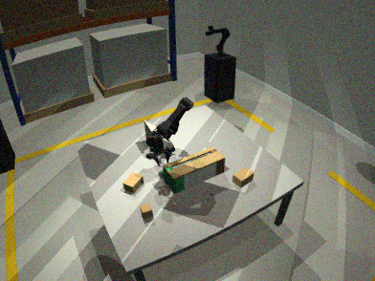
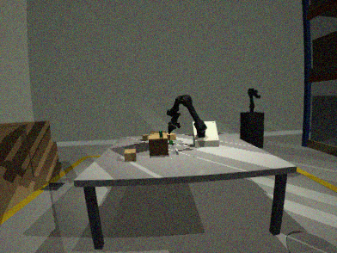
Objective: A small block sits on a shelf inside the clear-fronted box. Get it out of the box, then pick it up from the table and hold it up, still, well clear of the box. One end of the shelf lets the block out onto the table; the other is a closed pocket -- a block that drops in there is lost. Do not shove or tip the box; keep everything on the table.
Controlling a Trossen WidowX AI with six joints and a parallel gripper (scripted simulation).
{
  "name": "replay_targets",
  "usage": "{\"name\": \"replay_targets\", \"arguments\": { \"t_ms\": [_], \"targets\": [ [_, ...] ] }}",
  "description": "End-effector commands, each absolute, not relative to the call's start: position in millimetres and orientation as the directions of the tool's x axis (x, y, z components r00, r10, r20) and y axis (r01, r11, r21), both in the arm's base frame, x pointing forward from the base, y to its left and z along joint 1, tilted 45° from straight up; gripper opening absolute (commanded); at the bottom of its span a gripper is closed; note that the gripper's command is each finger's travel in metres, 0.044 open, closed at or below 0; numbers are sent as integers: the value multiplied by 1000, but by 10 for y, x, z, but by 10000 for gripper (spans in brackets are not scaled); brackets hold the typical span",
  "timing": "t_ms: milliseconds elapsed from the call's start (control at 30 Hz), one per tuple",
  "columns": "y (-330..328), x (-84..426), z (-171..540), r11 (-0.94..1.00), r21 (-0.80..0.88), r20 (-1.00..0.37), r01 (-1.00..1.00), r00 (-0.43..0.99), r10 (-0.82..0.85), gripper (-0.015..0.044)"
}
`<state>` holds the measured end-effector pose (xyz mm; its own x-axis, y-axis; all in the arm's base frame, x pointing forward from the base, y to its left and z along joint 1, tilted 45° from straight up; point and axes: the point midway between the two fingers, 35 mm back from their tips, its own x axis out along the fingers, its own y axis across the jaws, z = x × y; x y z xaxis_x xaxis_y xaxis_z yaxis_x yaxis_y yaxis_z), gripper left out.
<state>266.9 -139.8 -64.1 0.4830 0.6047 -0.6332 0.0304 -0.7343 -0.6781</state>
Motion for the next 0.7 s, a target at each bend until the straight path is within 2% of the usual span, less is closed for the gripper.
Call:
{"name": "replay_targets", "arguments": {
  "t_ms": [0, 667],
  "targets": [
    [-1125, 2638, -851, -720, -693, -623, 24, 482, 616, 285],
    [-958, 2688, -1038, -721, -693, -624, 23, 481, 615, 285]
  ]
}}
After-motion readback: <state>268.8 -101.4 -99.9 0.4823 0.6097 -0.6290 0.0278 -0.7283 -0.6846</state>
